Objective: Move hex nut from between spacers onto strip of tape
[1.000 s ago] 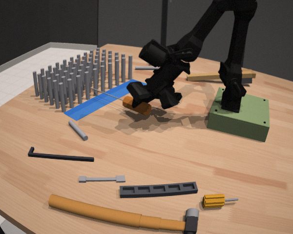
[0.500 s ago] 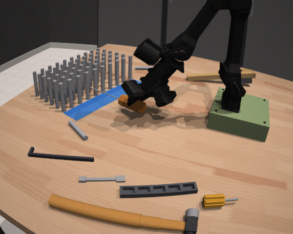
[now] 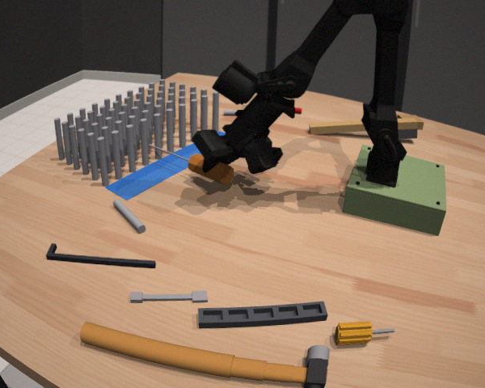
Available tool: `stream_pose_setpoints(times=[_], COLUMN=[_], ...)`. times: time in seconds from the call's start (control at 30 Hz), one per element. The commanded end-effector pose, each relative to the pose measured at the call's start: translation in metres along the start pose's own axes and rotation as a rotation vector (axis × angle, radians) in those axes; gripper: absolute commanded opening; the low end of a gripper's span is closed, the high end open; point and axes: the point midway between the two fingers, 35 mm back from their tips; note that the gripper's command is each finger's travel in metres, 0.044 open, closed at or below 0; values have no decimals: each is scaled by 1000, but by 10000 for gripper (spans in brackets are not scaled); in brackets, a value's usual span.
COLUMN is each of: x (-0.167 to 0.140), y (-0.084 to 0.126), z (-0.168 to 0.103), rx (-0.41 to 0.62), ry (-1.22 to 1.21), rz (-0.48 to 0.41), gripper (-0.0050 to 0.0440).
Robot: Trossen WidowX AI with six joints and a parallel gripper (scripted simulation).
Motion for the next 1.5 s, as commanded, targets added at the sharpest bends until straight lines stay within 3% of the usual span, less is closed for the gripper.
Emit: stream_pose_setpoints(times=[0.0,1.47], x=[-14,-23], y=[-1,-35], z=[-15,-69], rx=[24,28], ry=[3,4], rz=[-36,-35], gripper=[-50,-50])
Point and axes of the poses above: the point midway between the two fingers, 35 mm back from their tips, its own y axis back along the fingers, its own x axis across the jaws, z = x × y, and after that the axes turned 13 degrees about -y, right-handed
